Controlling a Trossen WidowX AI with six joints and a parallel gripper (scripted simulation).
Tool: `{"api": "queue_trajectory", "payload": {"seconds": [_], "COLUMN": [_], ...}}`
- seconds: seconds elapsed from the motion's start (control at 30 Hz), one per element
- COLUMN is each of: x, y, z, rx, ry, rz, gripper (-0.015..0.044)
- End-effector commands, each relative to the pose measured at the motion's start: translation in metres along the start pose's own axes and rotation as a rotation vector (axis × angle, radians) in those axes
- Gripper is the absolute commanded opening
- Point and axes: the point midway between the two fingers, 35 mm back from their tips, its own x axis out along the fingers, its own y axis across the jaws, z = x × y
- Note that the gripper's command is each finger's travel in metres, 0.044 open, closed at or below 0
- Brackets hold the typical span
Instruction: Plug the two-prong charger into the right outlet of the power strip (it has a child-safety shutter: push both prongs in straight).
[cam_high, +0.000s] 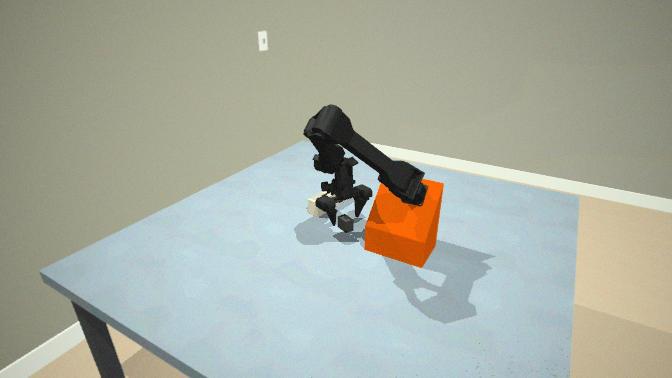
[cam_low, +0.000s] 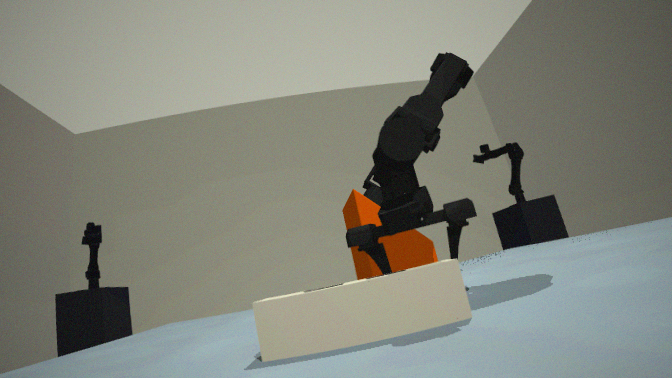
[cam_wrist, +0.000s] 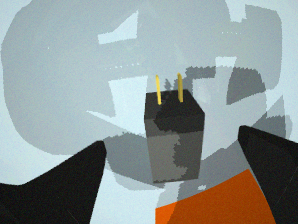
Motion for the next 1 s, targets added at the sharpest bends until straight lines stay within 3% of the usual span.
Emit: {"api": "queue_trajectory", "payload": {"seconds": [0.0,0.37,0.8,0.97], "x": [0.009,0.023,0.019,0.019], "y": [0.000,0.000,0.000,0.000], "z": [-0.002,-0.002,-0.001,-0.001], "rx": [0.007,0.007,0.000,0.000], "ry": [0.006,0.008,0.003,0.003], "rz": [0.006,0.008,0.002,0.002], "gripper": [0.0440,0.0440,0.0099,0.0065]}}
